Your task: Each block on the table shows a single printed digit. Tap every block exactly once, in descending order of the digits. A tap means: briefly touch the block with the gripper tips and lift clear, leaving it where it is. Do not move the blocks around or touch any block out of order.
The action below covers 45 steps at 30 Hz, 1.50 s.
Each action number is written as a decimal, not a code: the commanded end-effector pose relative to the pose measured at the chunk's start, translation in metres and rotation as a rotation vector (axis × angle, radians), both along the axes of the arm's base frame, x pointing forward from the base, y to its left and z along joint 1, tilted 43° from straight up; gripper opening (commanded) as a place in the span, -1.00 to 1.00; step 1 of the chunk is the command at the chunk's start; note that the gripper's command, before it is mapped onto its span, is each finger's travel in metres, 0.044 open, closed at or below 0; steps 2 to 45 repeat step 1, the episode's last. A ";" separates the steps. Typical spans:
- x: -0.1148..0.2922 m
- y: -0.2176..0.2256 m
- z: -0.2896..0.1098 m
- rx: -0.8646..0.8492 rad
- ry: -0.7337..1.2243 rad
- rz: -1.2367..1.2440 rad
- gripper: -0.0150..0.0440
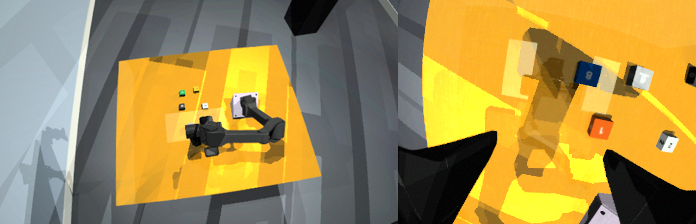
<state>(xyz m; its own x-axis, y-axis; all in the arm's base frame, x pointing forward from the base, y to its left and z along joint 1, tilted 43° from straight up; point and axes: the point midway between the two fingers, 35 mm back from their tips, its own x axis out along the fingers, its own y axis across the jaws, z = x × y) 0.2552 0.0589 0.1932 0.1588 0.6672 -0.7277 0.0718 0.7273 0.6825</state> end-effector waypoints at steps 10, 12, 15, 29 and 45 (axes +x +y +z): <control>-0.006 0.002 0.001 0.007 0.017 -0.009 0.86; -0.006 0.002 0.001 0.007 0.017 -0.009 0.86; -0.006 0.002 0.001 0.007 0.017 -0.009 0.86; -0.006 0.002 0.001 0.007 0.017 -0.009 0.86; -0.006 0.002 0.001 0.007 0.017 -0.009 0.86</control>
